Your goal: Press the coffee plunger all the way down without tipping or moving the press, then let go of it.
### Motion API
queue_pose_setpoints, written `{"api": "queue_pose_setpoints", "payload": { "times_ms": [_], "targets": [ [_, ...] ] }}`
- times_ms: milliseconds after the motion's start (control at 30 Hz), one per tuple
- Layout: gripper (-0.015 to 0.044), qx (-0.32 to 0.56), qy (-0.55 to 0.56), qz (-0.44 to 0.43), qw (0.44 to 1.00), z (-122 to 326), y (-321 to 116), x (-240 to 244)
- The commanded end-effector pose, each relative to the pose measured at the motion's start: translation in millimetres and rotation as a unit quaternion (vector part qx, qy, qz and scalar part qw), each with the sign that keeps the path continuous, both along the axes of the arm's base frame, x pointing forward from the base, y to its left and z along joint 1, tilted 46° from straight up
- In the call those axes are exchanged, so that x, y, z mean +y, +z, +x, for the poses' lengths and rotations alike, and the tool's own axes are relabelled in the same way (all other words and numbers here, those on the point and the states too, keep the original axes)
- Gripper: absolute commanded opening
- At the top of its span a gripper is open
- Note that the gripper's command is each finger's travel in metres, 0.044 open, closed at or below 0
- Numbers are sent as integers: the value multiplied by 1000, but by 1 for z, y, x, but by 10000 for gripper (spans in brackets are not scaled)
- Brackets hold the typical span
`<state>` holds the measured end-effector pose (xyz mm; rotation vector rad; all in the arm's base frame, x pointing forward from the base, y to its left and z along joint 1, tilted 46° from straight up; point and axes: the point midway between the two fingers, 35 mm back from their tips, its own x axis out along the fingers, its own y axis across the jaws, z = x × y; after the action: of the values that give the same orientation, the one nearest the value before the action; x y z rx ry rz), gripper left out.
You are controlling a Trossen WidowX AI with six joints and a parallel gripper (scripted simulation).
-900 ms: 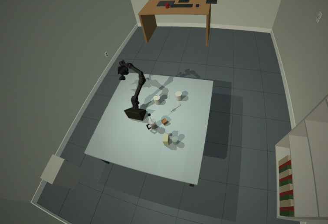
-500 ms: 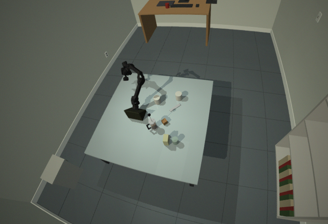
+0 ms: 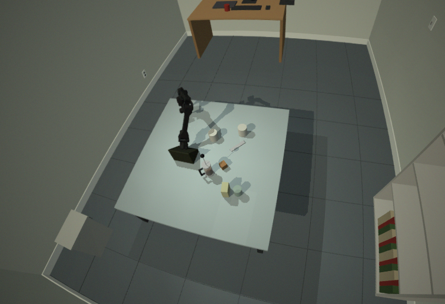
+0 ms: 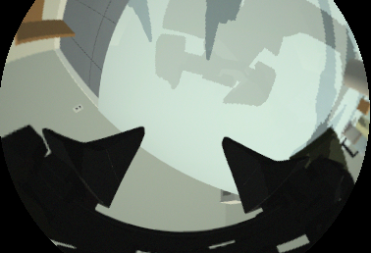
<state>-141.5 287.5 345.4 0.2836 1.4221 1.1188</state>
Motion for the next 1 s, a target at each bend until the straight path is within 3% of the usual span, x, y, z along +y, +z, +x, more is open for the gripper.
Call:
{"api": "queue_pose_setpoints", "payload": {
  "times_ms": [0, 233, 500, 967],
  "targets": [
    [440, -9, -58, 14, 998, 41, 4, 15],
    [440, -48, -159, 3, 986, 130, -10, 42],
    [440, -77, -247, -24, 966, 238, -29, 35],
    [440, -87, -384, -91, 915, 413, -81, -60]
  ]
}}
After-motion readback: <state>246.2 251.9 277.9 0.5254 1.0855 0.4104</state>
